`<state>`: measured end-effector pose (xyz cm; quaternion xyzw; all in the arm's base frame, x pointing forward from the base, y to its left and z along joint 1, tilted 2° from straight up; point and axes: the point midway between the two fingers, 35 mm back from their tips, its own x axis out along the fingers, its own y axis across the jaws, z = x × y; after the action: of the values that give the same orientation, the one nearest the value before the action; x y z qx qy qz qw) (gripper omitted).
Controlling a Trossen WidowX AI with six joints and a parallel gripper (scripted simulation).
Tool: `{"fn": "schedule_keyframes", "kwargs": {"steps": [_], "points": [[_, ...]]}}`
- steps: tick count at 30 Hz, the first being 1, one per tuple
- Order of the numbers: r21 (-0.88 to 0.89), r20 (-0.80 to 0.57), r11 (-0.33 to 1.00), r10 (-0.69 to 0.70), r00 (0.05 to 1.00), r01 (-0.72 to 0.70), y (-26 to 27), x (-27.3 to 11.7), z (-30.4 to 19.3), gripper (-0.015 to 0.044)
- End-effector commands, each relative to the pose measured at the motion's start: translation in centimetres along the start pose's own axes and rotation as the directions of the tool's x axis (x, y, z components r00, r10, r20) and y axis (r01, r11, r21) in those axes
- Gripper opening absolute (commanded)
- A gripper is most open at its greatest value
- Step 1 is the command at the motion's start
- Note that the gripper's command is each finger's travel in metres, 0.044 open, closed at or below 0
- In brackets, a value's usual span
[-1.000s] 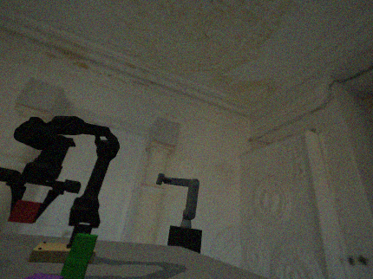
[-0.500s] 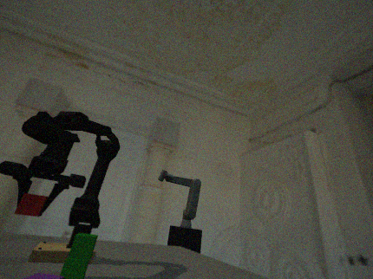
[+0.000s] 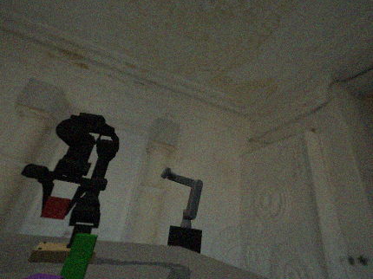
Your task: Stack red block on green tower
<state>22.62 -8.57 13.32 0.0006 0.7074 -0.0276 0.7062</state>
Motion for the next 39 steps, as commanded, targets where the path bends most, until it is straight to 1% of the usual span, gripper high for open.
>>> {"fn": "schedule_keyframes", "kwargs": {"steps": [1, 18, 27, 36, 39], "points": [[0.001, 0.0, 1.0, 0.003, 1.0, -0.003, 1.7, 0.0, 0.5, 0.0], [0.003, -0.003, 1.0, 0.007, 1.0, -0.007, 8.5, 0.0, 1.2, 0.0], [0.003, -0.004, 1.0, 0.007, 1.0, -0.007, 8.7, -0.2, 1.2, 0.0], [0.003, -0.004, 1.0, 0.007, 1.0, -0.007, 8.7, 2.5, 1.2, 0.0], [0.003, -0.004, 1.0, 0.007, 1.0, -0.007, 8.7, 2.6, 1.2, 0.0]]}}
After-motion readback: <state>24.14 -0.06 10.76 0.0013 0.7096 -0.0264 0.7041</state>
